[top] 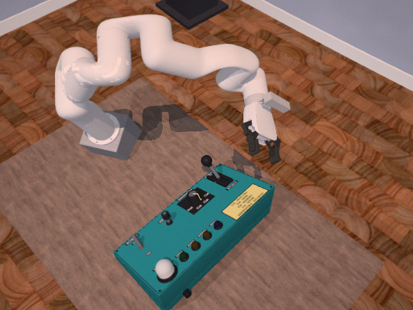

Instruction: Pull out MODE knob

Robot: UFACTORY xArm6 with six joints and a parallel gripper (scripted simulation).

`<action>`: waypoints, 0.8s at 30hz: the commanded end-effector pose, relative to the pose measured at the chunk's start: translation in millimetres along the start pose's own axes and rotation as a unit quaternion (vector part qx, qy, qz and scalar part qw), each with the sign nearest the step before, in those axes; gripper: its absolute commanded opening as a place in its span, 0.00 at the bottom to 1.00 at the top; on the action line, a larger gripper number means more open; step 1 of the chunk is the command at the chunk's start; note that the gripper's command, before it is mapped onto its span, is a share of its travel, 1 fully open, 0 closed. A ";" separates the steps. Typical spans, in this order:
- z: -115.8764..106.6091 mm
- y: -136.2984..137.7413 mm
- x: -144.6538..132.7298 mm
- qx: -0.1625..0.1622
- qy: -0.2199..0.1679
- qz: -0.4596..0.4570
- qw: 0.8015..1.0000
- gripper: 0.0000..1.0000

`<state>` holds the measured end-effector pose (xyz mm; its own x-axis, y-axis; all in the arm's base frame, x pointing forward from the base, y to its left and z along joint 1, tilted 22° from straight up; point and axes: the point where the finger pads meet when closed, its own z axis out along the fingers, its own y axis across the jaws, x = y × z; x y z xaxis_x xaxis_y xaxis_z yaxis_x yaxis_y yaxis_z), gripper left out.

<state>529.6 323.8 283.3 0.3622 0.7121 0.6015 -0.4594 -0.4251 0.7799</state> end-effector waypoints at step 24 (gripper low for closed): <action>3.2 6.7 -21.4 0.045 -0.022 0.001 0.999 1.00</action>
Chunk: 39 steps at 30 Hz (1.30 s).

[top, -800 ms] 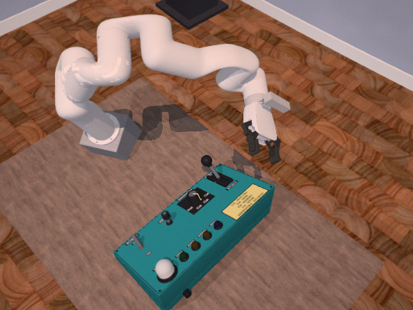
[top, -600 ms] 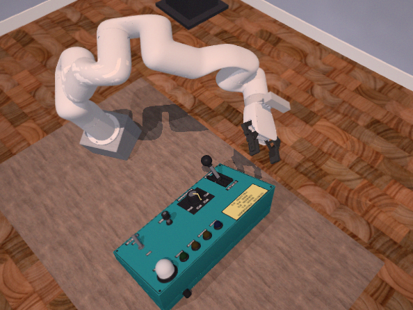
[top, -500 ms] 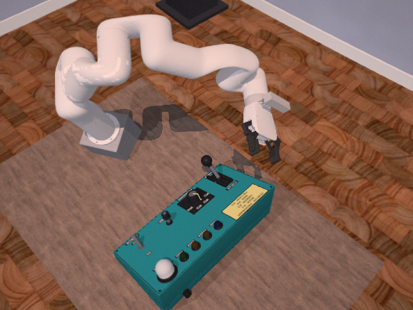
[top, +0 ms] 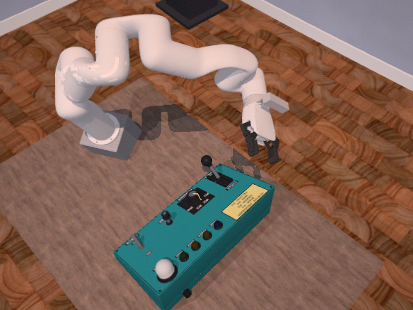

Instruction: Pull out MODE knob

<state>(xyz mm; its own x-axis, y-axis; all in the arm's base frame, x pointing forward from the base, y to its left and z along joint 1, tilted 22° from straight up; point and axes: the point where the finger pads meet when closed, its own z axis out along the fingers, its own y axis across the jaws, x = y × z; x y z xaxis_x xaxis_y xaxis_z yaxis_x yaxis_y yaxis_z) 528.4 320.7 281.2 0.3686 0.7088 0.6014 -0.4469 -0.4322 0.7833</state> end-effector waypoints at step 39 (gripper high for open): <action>-89.2 51.1 -264.9 0.344 -0.228 0.090 0.906 1.00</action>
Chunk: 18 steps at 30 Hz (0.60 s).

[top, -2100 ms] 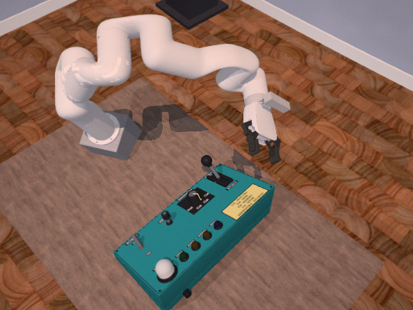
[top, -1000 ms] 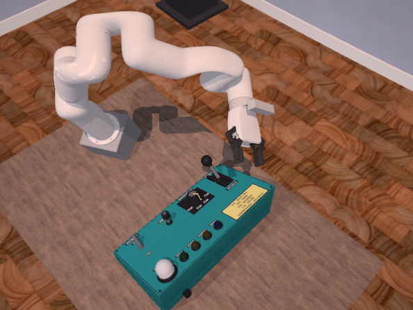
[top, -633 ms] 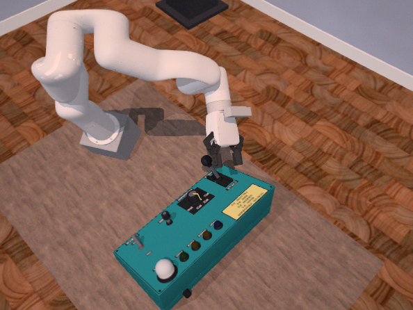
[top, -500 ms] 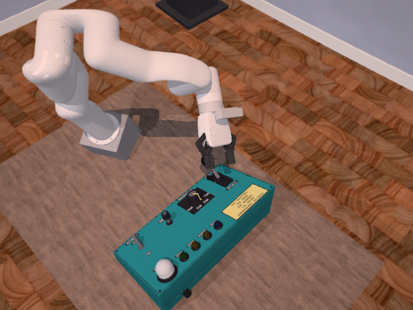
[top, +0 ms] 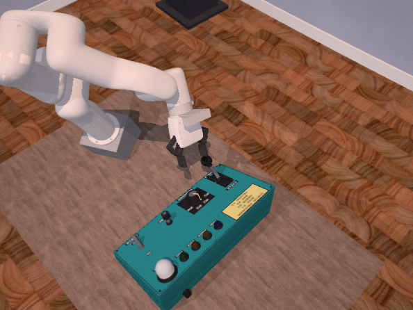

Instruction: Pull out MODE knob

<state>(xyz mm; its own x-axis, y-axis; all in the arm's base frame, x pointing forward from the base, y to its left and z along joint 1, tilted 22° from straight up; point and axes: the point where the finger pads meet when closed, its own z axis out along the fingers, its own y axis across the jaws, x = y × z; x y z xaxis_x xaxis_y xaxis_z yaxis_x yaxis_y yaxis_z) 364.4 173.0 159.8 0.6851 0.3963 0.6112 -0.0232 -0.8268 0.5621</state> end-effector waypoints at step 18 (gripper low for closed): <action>-23.7 -1.1 -106.4 0.121 -0.065 0.065 0.988 1.00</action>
